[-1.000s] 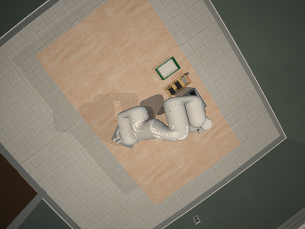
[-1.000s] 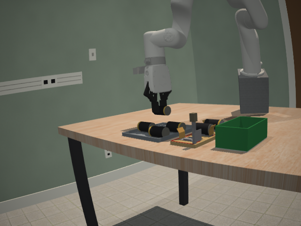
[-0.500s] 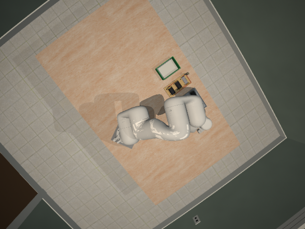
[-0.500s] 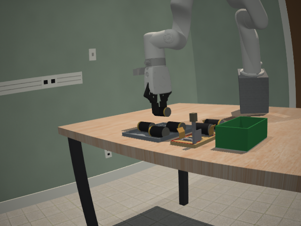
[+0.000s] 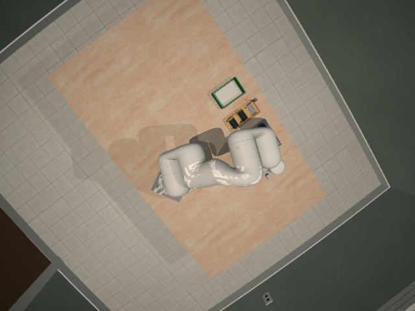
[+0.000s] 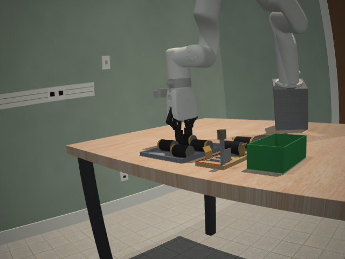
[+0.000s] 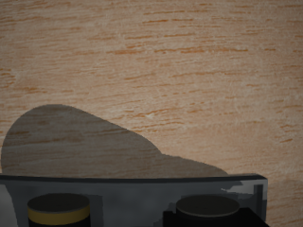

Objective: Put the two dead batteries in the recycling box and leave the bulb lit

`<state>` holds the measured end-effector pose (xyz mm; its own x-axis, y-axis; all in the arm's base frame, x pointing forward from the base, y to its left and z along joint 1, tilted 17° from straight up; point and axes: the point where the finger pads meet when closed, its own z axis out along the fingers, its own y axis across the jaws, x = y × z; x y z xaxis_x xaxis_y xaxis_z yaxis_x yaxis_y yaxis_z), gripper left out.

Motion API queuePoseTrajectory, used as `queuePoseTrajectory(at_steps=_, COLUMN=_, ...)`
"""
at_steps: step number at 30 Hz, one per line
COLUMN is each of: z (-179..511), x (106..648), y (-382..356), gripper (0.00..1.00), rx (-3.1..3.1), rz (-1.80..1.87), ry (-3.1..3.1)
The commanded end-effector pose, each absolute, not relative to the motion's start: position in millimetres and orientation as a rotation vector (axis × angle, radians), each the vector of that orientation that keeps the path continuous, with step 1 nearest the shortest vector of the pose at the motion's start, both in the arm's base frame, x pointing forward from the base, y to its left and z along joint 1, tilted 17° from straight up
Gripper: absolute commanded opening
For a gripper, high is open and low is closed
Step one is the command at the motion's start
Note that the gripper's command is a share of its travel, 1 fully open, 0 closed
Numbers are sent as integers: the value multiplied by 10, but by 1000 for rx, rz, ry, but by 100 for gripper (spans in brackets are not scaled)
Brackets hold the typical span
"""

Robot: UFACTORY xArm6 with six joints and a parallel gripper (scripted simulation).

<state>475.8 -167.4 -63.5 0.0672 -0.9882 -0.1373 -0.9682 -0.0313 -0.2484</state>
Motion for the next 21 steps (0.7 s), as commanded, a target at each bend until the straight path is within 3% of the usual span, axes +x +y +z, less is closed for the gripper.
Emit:
queuePoseTrajectory(at_steps=1, z=-637, x=4782, y=-1683, gripper=28, rx=-2071, rz=-112, ry=1970)
queuePoseTrajectory(at_steps=7, z=-637, x=4782, y=-1683, gripper=28, rx=-2071, rz=-112, ry=1970)
queuePoseTrajectory(at_steps=8, z=-637, x=4782, y=-1683, gripper=51, rx=-2071, rz=-112, ry=1970)
queuePoseTrajectory(at_steps=21, z=-637, x=4782, y=-1683, gripper=51, rx=-2071, rz=-112, ry=1970)
